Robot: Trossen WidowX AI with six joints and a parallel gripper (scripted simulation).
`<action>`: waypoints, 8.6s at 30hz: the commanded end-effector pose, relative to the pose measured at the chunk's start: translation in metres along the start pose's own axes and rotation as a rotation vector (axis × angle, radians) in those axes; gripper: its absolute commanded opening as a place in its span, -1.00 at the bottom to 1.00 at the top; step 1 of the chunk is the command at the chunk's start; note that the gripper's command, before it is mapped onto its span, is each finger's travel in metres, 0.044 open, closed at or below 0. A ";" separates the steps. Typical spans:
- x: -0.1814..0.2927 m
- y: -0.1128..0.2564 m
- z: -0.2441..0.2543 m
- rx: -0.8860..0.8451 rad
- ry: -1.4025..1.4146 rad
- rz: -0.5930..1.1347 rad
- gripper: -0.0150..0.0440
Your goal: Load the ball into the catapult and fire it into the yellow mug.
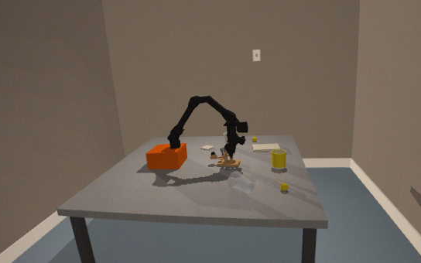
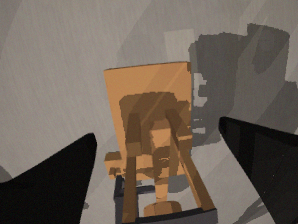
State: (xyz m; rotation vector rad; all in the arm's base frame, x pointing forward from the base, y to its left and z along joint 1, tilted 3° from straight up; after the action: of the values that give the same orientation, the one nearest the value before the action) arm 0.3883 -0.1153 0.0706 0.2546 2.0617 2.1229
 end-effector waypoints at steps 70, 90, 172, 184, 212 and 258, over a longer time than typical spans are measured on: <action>-0.002 -0.018 0.001 -0.003 0.003 0.001 -0.49; -0.001 -0.029 0.001 -0.002 0.004 0.011 0.13; 0.171 -0.050 0.161 -0.020 0.084 0.017 0.53; 0.172 -0.055 0.161 -0.020 0.084 0.017 -0.03; 0.167 0.072 0.163 -0.021 0.084 0.016 -0.49; 0.093 0.010 0.003 -0.016 -0.001 0.358 -0.49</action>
State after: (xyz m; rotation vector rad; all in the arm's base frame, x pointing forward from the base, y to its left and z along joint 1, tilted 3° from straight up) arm 0.2984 -0.0901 0.0871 0.6706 2.1201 2.3239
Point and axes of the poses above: the point midway between the two fingers, 35 mm back from their tips, its own y axis back along the fingers, its own z axis across the jaws, x = y × z, the point moved 9 cm from there along y, back along the fingers, and after that the axes turned 2 degrees about y, right-handed, at the moved point
